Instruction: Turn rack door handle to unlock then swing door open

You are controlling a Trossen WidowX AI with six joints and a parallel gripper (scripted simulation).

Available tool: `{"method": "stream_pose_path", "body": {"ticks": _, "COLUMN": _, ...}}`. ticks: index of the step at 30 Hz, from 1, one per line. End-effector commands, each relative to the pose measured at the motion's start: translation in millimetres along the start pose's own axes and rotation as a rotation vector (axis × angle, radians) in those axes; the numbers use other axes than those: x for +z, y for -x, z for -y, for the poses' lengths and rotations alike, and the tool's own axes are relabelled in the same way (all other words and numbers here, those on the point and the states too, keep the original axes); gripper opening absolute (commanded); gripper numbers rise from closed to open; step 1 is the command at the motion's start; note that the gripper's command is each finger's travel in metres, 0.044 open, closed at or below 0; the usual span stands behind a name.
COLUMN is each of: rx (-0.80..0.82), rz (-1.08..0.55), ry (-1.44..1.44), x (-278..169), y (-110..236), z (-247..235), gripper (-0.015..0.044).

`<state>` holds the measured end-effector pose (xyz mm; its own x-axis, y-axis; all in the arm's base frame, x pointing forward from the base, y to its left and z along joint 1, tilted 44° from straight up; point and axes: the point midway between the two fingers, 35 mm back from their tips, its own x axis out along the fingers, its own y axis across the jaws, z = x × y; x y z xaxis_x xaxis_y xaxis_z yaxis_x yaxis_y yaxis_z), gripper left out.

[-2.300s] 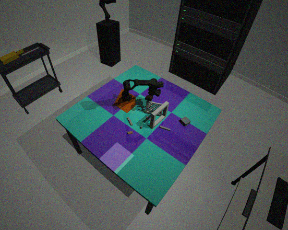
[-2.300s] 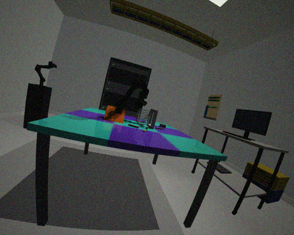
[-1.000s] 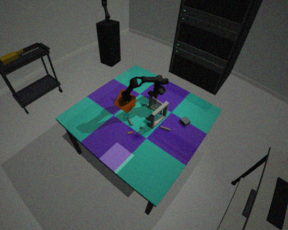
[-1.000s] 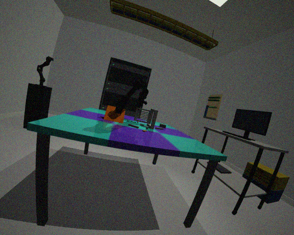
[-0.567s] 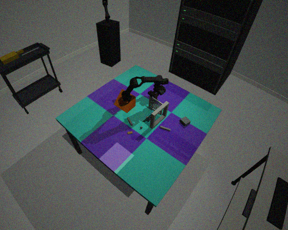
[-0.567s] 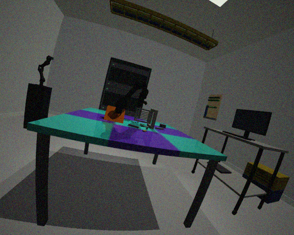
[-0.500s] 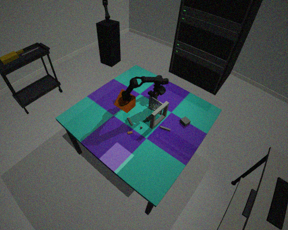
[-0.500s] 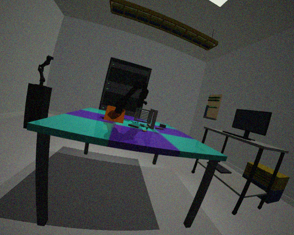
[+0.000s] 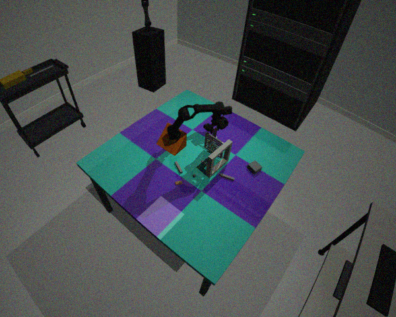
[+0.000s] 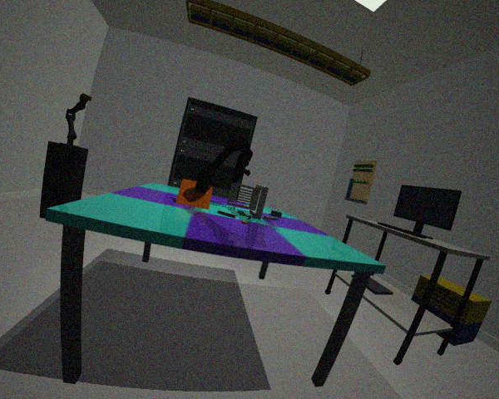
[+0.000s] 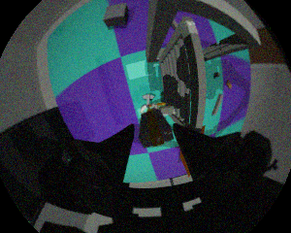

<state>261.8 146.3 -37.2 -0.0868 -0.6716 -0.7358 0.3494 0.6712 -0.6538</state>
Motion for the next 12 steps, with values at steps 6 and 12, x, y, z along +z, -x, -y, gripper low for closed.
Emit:
{"method": "stream_pose_path", "body": {"ticks": 6, "rx": 0.006, "rz": -0.003, "ry": -0.005, "x": 1, "y": 13, "z": -2, "gripper": 0.0291}}
{"method": "stream_pose_path", "body": {"ticks": 12, "rx": 0.006, "rz": -0.003, "ry": -0.005, "x": 1, "y": 21, "z": -2, "gripper": 0.0291}}
